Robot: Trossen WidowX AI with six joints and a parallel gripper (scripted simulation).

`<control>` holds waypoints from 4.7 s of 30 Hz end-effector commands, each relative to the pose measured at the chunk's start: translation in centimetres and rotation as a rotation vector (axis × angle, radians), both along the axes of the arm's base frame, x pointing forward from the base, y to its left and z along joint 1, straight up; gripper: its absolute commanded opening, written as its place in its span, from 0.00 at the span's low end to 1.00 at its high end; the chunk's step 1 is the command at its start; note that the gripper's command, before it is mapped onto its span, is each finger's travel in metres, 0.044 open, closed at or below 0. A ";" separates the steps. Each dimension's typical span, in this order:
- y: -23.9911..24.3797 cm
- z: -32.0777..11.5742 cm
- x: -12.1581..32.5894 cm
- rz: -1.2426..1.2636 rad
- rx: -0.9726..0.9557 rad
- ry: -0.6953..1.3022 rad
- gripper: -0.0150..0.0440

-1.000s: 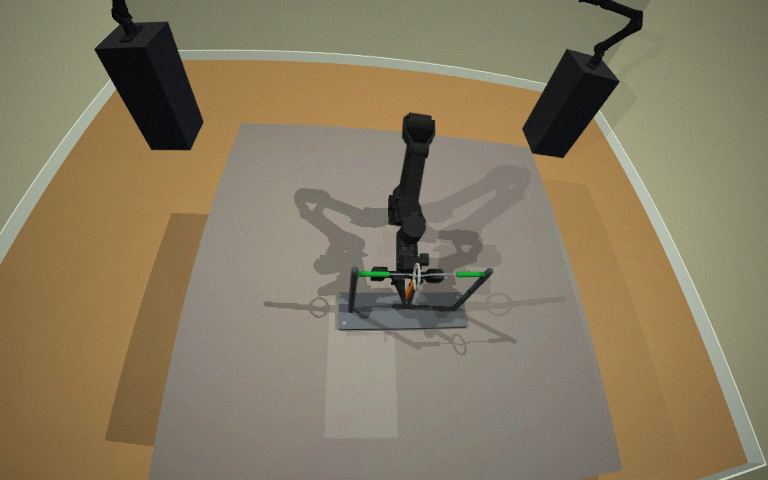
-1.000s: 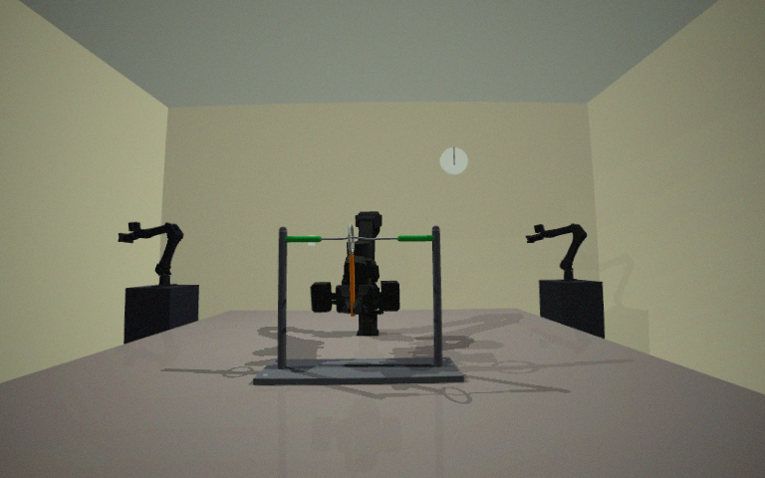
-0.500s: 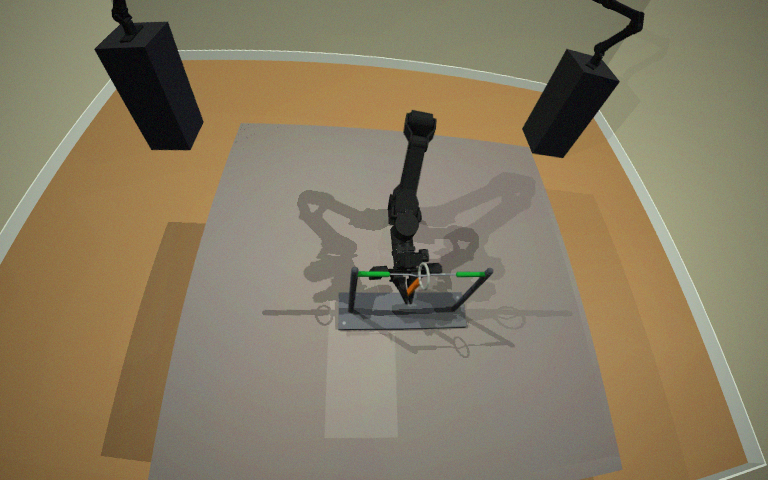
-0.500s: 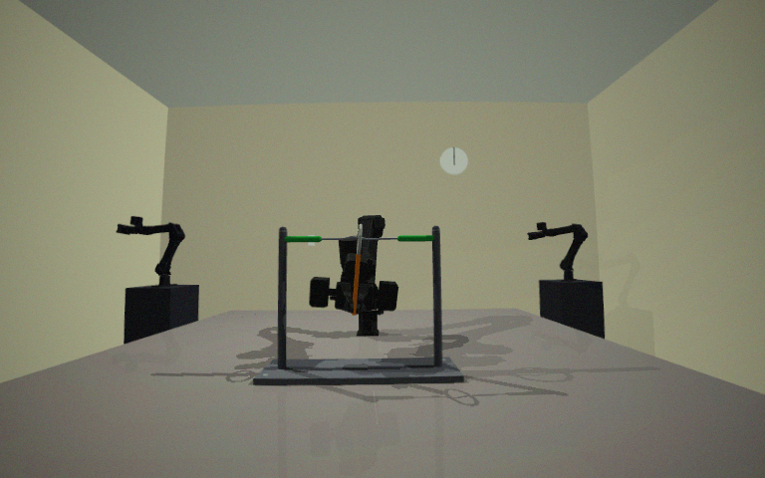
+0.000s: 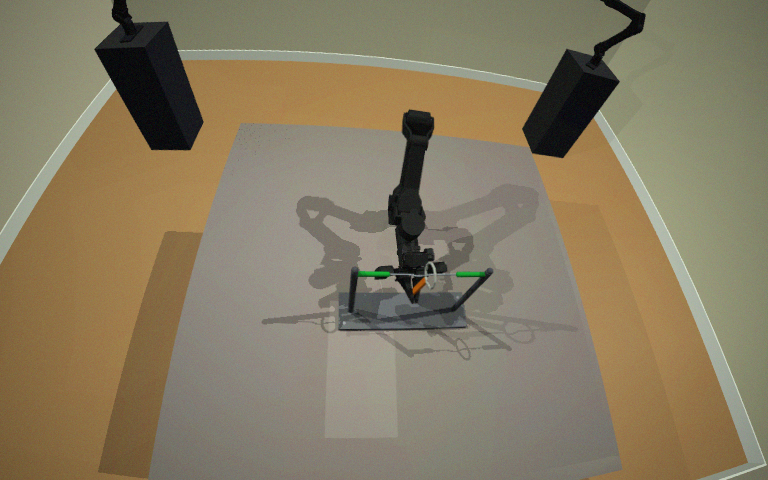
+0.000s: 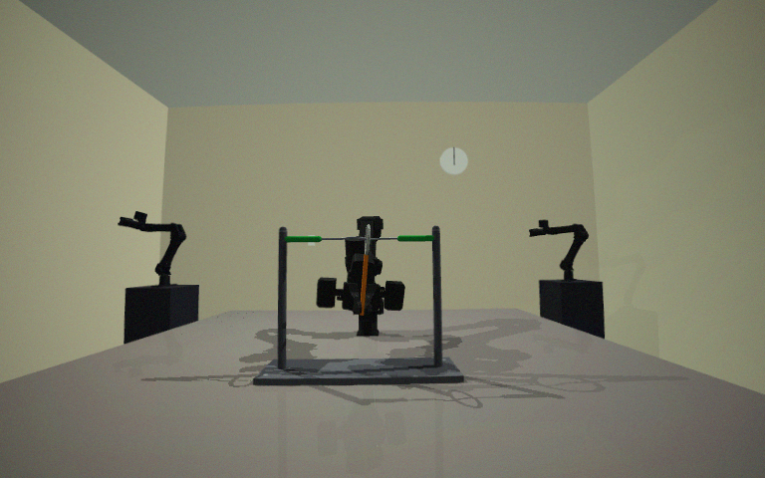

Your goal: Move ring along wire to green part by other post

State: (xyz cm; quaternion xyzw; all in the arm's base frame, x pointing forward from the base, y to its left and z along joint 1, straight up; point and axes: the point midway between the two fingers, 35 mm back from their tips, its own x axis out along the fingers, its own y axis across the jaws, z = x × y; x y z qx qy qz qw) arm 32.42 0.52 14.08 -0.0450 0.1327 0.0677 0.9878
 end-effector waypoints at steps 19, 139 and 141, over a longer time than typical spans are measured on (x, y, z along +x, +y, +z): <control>3.5 0.1 -0.2 -0.096 0.099 -0.002 0.00; 9.6 -1.0 -2.4 -0.075 0.084 -0.001 0.53; 9.5 -0.9 -2.9 -0.075 0.084 -0.001 0.53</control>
